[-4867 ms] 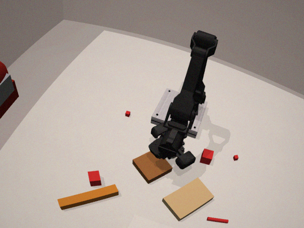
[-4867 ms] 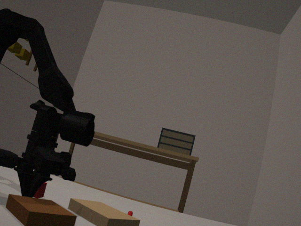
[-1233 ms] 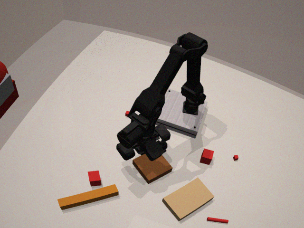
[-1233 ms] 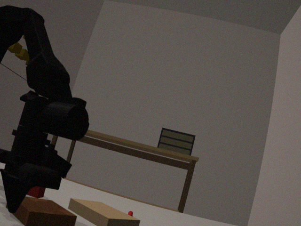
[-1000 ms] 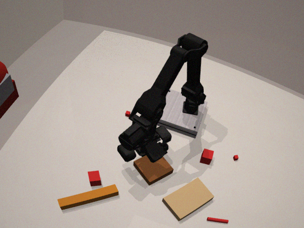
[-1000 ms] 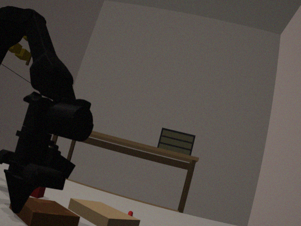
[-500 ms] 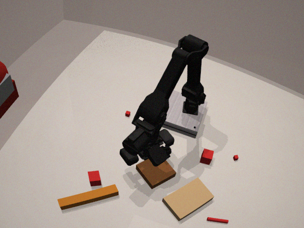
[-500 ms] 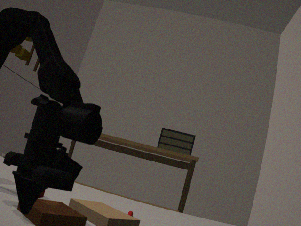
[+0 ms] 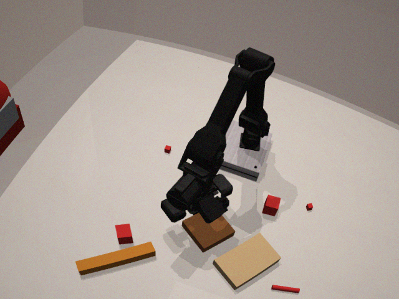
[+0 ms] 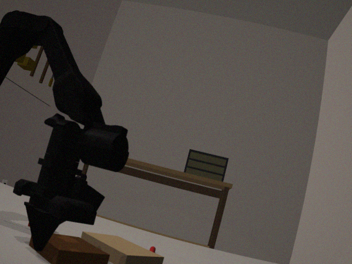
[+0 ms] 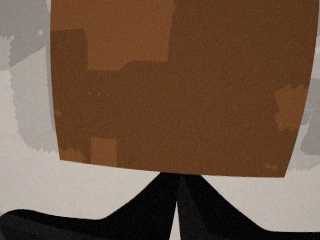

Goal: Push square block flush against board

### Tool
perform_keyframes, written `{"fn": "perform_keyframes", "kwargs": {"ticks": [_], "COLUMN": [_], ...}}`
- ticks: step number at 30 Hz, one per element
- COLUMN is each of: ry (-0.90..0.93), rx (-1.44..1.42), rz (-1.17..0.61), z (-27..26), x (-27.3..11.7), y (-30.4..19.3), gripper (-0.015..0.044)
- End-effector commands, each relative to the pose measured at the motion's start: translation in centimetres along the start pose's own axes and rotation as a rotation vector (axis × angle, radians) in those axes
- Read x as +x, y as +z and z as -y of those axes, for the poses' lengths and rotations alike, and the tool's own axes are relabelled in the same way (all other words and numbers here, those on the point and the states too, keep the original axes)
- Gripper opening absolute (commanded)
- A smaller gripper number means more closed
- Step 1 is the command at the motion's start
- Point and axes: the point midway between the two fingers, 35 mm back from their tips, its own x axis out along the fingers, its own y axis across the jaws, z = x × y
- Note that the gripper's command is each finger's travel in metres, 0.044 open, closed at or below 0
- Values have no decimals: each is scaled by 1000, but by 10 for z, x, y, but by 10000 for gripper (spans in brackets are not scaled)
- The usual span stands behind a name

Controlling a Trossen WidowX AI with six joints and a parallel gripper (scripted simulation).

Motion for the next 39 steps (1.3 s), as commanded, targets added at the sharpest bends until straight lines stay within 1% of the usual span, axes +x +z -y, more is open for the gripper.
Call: {"fn": "perform_keyframes", "kwargs": {"ticks": [1, 22, 39], "ry": [10, 11, 11], "rx": [-1, -1, -1], "rz": [1, 3, 1], "z": [-1, -4, -2], "x": [3, 3, 3], "y": [6, 31, 7], "gripper": [0, 0, 0]}}
